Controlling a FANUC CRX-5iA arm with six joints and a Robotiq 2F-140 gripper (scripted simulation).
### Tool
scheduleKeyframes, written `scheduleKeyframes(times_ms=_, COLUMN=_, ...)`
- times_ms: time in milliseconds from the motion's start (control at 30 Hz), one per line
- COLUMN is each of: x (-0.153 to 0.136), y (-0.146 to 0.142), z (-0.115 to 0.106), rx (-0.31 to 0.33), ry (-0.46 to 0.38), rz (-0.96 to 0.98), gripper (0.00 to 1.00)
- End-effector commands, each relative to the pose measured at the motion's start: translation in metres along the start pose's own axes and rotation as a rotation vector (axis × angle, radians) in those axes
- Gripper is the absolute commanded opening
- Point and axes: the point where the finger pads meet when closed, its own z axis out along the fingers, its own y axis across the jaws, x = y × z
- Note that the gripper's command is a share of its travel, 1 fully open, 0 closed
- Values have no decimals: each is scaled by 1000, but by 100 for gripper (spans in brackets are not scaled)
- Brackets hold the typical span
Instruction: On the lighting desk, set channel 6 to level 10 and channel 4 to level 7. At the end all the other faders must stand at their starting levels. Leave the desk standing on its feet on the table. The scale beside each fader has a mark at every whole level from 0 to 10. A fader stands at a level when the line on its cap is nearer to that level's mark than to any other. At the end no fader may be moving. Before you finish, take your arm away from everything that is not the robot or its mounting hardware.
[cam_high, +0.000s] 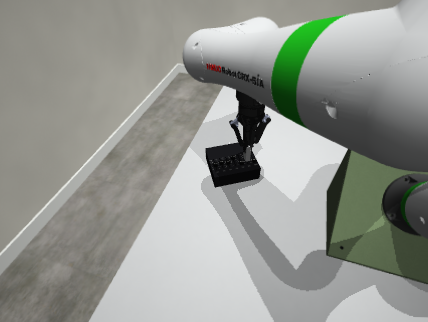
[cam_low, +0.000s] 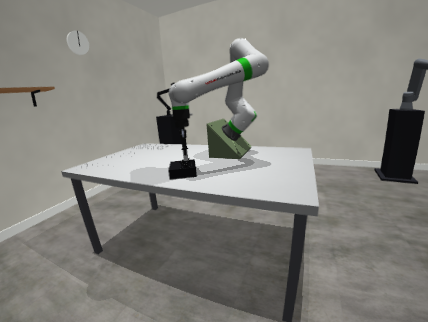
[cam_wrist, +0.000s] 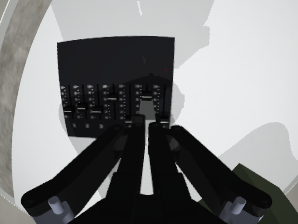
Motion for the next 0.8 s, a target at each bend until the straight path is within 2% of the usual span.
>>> scheduleKeyframes(times_ms=0, x=1, y=0, z=0, rx=0, ry=1, rz=0, gripper=0)
scheduleKeyframes(times_ms=767, x=9, y=0, z=0, rx=0, ry=1, rz=0, gripper=0)
